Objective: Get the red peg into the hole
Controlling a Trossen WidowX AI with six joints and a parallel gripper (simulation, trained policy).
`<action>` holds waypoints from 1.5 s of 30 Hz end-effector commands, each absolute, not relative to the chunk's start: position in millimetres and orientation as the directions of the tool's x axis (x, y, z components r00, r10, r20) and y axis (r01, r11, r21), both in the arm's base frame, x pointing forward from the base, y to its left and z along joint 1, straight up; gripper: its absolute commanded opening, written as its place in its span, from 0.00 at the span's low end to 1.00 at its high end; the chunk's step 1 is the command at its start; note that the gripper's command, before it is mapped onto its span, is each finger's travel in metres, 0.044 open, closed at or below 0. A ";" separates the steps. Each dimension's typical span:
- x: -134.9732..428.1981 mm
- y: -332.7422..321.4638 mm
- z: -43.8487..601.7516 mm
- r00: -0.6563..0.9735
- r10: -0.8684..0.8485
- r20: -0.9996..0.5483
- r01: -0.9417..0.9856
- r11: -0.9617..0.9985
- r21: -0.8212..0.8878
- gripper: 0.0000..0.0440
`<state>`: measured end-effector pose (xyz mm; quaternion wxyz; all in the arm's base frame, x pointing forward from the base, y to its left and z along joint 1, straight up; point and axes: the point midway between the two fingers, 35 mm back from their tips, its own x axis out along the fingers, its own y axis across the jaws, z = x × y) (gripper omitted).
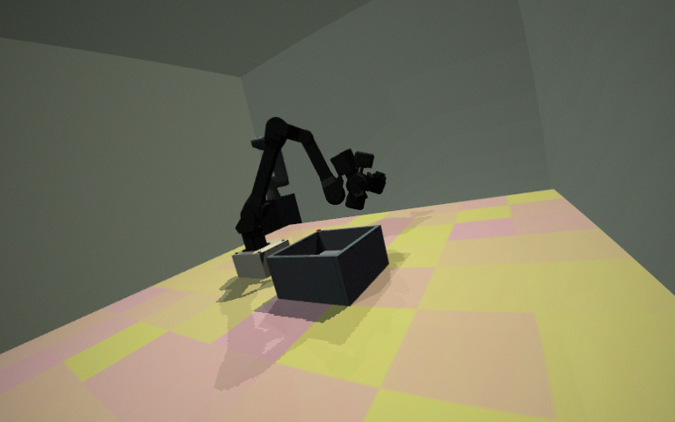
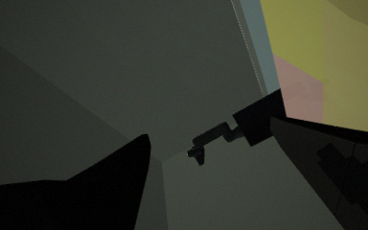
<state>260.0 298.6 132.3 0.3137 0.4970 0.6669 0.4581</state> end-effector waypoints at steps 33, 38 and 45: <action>321.0 259.6 180.9 0.256 0.694 -0.673 0.693 0.354 0.629 1.00; 291.2 234.8 183.8 0.217 0.574 -0.790 0.707 0.466 0.532 1.00; 250.8 203.0 179.6 0.136 0.409 -0.902 0.714 0.591 0.375 1.00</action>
